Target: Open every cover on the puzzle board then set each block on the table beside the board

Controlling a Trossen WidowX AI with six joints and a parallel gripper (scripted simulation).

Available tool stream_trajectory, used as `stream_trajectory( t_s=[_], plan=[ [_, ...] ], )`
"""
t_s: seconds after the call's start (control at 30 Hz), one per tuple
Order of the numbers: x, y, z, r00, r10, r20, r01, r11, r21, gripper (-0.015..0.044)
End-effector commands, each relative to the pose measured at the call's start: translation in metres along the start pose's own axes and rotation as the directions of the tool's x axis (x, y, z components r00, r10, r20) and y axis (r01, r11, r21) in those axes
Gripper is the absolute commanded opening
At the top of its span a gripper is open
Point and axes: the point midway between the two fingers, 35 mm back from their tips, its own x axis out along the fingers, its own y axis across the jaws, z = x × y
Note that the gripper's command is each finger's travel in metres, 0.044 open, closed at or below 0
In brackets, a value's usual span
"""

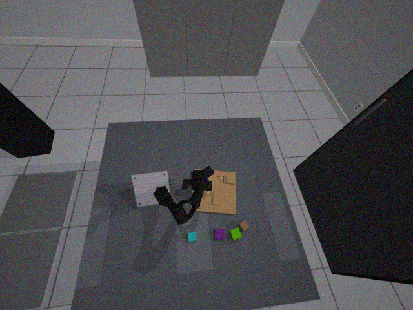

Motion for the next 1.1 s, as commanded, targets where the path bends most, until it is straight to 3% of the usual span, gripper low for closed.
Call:
stream_trajectory(
  t_s=[0.0,1.07],
  plan=[
    [0.001,0.004,0.005,1.000,0.007,0.003,-0.007,1.000,0.002,0.0000],
    [-0.035,0.004,0.010,1.000,0.008,0.007,-0.008,1.000,0.001,0.0000]
  ],
)
